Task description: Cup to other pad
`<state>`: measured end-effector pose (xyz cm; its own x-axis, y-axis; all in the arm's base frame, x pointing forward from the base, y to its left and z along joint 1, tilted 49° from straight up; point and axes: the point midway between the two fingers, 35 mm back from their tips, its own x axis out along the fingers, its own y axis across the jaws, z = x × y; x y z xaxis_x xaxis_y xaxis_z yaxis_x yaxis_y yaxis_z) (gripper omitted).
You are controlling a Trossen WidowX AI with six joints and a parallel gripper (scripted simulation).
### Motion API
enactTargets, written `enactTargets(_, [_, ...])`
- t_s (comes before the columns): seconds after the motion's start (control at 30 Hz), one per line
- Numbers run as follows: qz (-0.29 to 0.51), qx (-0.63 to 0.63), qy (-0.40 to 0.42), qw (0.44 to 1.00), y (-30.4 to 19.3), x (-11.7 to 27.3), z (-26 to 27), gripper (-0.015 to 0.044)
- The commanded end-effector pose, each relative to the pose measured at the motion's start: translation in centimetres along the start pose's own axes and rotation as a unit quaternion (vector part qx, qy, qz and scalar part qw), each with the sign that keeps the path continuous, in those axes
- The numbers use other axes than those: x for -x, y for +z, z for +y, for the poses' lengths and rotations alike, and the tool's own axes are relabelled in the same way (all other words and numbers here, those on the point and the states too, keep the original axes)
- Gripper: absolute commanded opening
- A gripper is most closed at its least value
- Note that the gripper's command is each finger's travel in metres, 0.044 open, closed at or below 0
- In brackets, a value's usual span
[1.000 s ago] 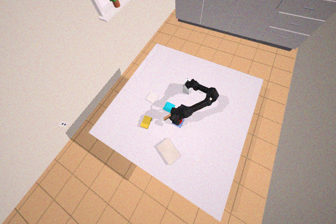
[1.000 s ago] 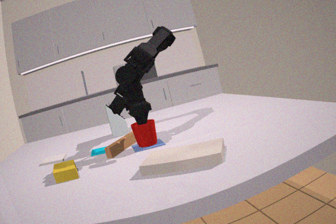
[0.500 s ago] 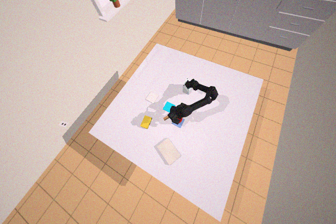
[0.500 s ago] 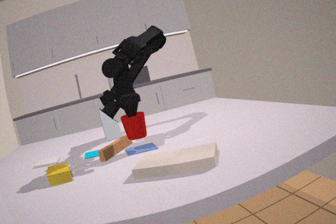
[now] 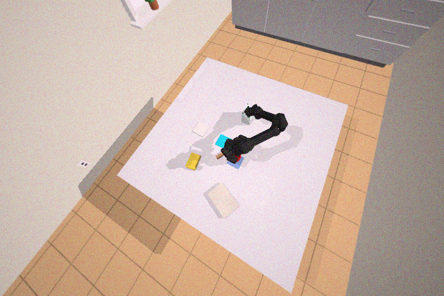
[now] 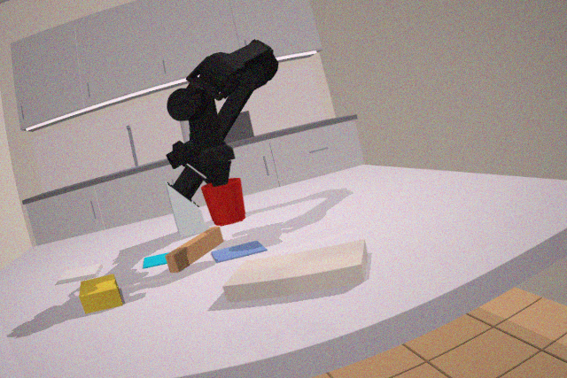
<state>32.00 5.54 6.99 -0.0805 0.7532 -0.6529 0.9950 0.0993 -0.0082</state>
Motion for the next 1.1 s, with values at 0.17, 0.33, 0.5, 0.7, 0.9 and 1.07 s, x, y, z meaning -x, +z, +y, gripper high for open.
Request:
enactTargets(0.17, [0.000,0.000,0.000,1.000,0.0,0.0,0.0,0.0000])
enactTargets(0.33, [0.000,0.000,0.000,1.000,0.3,0.0,-0.1,0.0000])
enactTargets(0.5, [-0.001,0.001,-0.001,1.000,1.5,0.1,-0.8,0.0000])
enactTargets(0.7, [-0.002,0.001,-0.002,1.000,3.1,0.2,-1.7,0.0000])
enactTargets(0.9, [-0.003,0.002,-0.002,1.000,4.6,0.4,-2.5,0.0000])
enactTargets(1.07, [-0.003,0.002,-0.003,1.000,5.9,0.5,-3.2,0.0000])
